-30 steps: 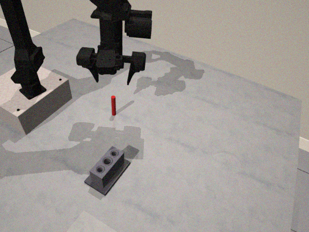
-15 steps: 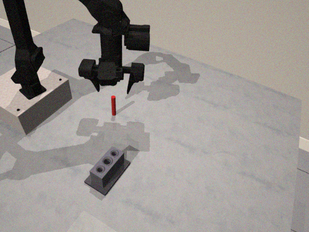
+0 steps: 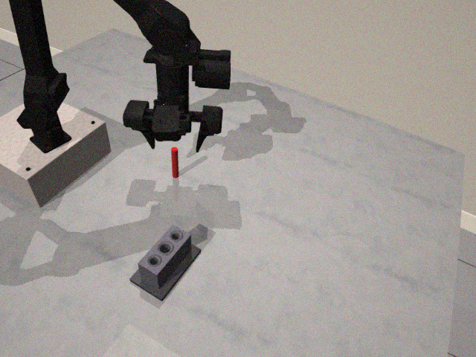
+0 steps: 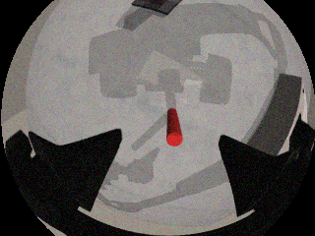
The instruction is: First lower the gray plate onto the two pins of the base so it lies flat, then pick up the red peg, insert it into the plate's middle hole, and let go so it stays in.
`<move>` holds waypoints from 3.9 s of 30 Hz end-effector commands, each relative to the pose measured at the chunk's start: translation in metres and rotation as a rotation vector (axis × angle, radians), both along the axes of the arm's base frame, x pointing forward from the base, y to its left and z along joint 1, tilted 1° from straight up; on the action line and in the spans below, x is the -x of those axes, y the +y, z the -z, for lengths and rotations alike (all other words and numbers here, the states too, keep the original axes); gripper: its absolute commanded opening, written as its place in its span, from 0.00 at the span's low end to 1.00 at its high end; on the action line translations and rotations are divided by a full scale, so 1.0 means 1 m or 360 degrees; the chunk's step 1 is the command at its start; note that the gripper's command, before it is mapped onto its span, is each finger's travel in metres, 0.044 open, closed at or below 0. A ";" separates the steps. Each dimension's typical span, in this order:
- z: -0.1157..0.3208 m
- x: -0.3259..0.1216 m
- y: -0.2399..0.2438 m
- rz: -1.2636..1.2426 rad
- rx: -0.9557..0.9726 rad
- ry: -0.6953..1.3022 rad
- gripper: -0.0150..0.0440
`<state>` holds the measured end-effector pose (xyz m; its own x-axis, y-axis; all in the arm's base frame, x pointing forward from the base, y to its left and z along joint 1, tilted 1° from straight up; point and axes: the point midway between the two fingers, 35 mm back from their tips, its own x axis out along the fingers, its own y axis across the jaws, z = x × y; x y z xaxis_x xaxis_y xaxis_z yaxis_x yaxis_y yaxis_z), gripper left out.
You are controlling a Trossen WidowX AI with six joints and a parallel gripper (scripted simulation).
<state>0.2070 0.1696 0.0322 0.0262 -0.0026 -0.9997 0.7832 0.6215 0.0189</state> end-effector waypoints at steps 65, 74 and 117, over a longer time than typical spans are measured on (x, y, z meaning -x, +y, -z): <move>-0.009 -0.003 0.004 0.0008 -0.0001 0.0009 0.25; -0.038 -0.003 0.006 0.0008 -0.0001 0.0009 0.25; -0.038 -0.087 -0.061 0.0002 0.0025 -0.0014 0.25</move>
<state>0.2878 0.1156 0.0699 0.0375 -0.0155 -0.9992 0.7853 0.6188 0.0199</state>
